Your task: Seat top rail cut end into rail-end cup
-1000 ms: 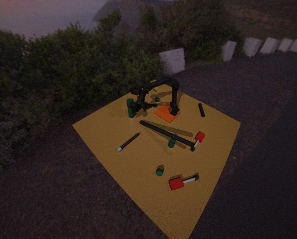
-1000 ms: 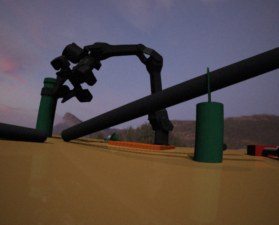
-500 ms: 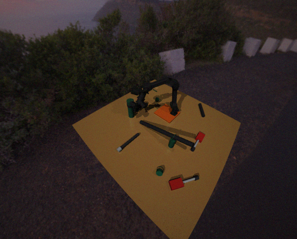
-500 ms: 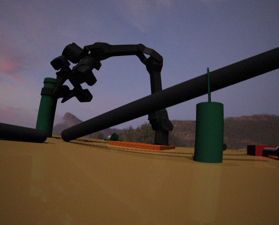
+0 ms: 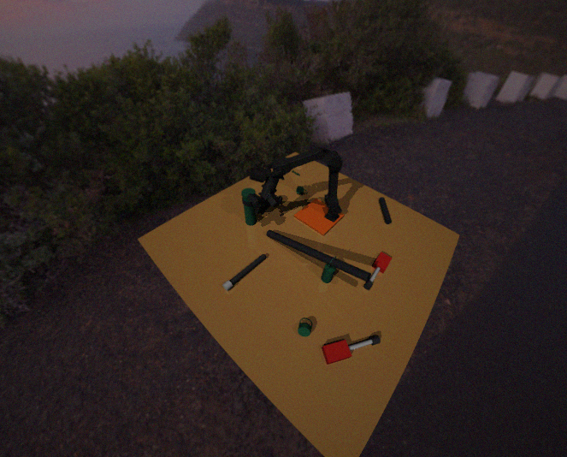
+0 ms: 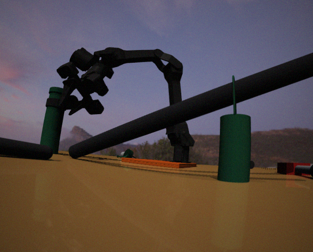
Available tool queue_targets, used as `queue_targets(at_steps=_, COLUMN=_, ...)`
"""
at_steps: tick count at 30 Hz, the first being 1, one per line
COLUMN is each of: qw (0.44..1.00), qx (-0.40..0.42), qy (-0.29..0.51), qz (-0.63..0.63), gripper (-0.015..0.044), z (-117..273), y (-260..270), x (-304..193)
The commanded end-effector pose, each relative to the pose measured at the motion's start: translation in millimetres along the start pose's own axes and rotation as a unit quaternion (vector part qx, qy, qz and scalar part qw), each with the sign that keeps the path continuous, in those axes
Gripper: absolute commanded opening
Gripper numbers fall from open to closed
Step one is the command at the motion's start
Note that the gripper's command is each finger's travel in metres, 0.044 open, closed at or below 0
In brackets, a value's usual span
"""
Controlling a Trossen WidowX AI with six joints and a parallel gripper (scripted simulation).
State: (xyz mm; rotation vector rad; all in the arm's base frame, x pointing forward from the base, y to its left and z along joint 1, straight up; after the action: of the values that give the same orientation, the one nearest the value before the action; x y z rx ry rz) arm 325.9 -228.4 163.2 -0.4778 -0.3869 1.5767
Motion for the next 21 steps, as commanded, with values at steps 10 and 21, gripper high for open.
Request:
queue_targets(at_steps=10, qw=1.000, qx=0.001, qy=-0.001, qz=-0.001, gripper=0.0420, z=17.8, y=-13.6, x=19.7)
queue_targets(at_steps=21, qw=0.995, qx=0.003, qy=-0.003, qz=-0.100, gripper=0.0440, z=40.0, y=-31.8, x=52.6)
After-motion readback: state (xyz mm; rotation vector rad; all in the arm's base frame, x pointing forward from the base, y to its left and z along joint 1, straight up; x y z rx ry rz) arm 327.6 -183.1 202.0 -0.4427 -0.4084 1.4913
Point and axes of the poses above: the point midway between the two fingers, 35 mm back from their tips, its own z axis back along the fingers, its own y axis across the jaws, x = y × z, the point moved 1 cm from there along z, back along the fingers, and after that the axes turned 5 degrees about z, right-handed, at the moved point
